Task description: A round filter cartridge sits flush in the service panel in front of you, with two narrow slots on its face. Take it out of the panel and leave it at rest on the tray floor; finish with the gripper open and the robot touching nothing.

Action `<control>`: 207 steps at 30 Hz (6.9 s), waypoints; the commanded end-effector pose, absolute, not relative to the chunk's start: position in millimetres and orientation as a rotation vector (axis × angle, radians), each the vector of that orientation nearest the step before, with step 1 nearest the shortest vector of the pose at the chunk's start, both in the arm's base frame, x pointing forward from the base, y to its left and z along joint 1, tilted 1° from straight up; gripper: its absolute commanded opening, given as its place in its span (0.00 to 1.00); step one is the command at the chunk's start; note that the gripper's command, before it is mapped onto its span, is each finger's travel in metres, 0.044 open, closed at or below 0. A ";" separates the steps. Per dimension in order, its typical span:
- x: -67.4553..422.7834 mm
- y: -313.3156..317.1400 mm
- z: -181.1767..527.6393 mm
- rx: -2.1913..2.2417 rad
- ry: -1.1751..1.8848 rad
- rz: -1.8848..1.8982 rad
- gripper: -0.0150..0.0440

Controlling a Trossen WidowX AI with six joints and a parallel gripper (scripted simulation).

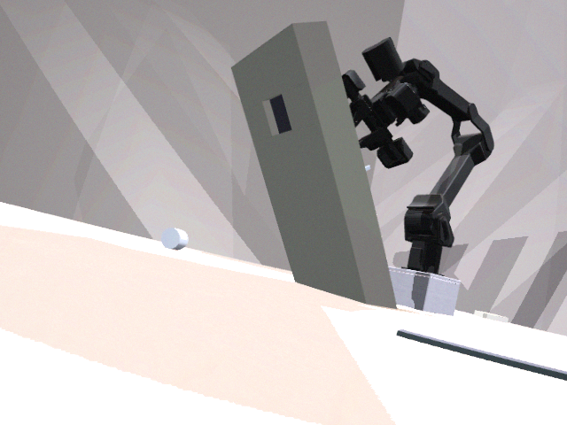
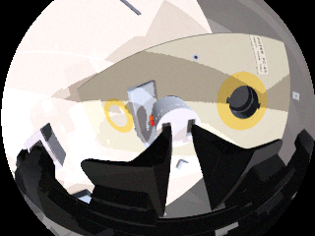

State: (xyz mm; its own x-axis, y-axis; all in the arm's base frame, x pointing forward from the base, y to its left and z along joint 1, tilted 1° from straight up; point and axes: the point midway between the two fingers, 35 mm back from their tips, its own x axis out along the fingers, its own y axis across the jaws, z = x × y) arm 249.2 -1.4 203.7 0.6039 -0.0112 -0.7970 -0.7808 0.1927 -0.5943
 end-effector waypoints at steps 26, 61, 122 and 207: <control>274.7 -1.4 261.8 -1.336 0.503 0.396 0.41; 236.4 -3.2 226.3 0.000 1.013 -0.013 0.77; 261.3 -4.0 187.7 -0.006 1.010 -0.013 0.48; 191.1 -175.0 254.0 0.289 0.998 -0.528 0.25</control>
